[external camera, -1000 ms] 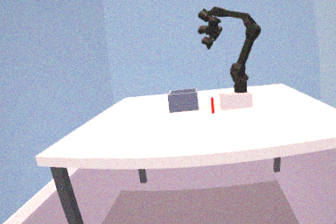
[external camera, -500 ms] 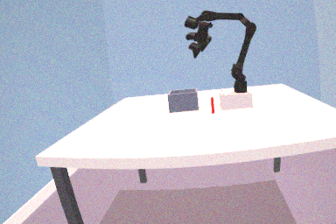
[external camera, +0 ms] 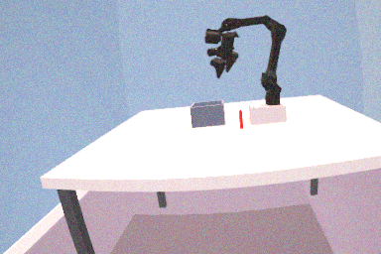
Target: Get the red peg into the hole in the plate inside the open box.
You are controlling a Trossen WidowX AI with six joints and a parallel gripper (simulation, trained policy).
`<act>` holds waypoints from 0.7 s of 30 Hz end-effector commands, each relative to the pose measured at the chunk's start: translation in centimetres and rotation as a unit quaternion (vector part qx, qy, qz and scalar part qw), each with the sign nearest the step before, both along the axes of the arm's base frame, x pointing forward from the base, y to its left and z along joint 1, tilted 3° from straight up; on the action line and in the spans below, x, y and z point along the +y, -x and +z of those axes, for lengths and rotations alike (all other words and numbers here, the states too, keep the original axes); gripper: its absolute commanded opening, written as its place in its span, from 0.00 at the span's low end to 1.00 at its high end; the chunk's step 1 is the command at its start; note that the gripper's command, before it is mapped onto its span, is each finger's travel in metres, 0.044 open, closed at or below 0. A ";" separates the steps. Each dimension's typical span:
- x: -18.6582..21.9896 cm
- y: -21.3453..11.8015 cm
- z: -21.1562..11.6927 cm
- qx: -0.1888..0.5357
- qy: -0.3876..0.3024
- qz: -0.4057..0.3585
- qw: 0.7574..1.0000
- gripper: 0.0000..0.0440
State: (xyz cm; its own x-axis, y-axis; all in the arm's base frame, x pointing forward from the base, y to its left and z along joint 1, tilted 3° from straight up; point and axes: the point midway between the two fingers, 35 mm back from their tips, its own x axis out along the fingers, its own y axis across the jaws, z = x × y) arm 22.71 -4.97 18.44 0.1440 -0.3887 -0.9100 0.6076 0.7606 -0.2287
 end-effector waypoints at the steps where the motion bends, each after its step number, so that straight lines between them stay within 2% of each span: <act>1: 1.7 0.2 -1.2 0.010 -0.014 -0.008 1.000 1.00; 11: 6.8 1.6 -5.2 0.045 -0.048 -0.048 0.997 1.00; 21: 9.4 2.8 -9.5 0.069 -0.060 -0.108 0.990 1.00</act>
